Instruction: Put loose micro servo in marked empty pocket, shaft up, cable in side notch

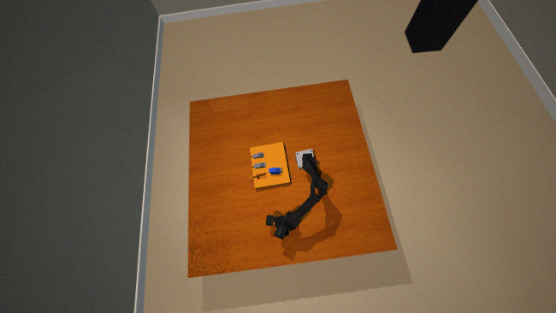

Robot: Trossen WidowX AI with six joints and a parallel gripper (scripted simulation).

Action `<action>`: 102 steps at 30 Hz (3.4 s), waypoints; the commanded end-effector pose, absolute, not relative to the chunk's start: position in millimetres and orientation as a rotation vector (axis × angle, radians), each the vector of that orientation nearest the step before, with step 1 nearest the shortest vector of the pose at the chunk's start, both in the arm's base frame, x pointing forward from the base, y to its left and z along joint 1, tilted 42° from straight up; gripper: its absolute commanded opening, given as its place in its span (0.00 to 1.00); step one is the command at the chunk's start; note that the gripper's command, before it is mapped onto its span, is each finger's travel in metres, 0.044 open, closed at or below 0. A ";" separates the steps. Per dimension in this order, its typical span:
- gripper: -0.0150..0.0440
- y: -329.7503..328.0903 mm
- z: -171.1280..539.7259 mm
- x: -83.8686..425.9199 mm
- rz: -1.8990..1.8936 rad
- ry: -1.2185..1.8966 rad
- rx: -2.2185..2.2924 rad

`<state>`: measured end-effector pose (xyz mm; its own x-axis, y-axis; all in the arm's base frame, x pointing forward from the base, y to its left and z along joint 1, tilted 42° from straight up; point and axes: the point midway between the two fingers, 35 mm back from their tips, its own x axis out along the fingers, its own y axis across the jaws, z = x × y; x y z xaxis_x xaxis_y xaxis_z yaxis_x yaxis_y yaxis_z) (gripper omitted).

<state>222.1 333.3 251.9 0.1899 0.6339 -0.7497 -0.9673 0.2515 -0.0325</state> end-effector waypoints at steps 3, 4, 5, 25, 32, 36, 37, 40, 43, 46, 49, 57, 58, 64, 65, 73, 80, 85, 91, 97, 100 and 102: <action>0.25 296.2 218.7 252.5 1.142 0.877 -0.498; 0.25 290.3 213.8 256.4 1.130 0.904 -0.483; 0.25 284.2 209.2 260.2 1.117 0.929 -0.467; 0.25 162.0 136.6 297.2 0.873 1.367 -0.027; 0.25 124.3 120.5 296.7 0.792 1.472 0.167; 0.25 103.8 113.3 294.5 0.743 1.522 0.292; 0.25 98.8 111.6 293.8 0.731 1.533 0.325; 0.25 84.3 107.3 291.4 0.694 1.563 0.424; 0.25 77.5 105.4 290.0 0.677 1.575 0.472; 0.25 77.5 105.4 290.0 0.677 1.575 0.472; 0.25 77.7 105.2 290.0 0.676 1.575 0.472; 0.25 84.3 97.6 289.4 0.676 1.575 0.472; 0.25 85.4 96.4 289.2 0.676 1.575 0.472; 0.25 91.9 89.1 288.2 0.676 1.575 0.472; 0.25 92.9 87.9 288.0 0.676 1.575 0.472; 0.25 101.6 78.4 285.9 0.677 1.575 0.473; 0.25 104.7 73.9 285.1 0.678 1.575 0.473; 0.25 100.0 69.7 286.5 0.676 1.575 0.472; 0.25 92.8 63.1 288.4 0.675 1.575 0.471; 0.25 85.4 56.5 290.0 0.673 1.575 0.470; 0.25 81.7 53.1 290.7 0.673 1.575 0.470; 0.25 79.2 50.9 291.1 0.672 1.575 0.470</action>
<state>289.9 86.1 56.3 -0.1214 0.6568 -0.7442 -0.0908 0.7392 0.6673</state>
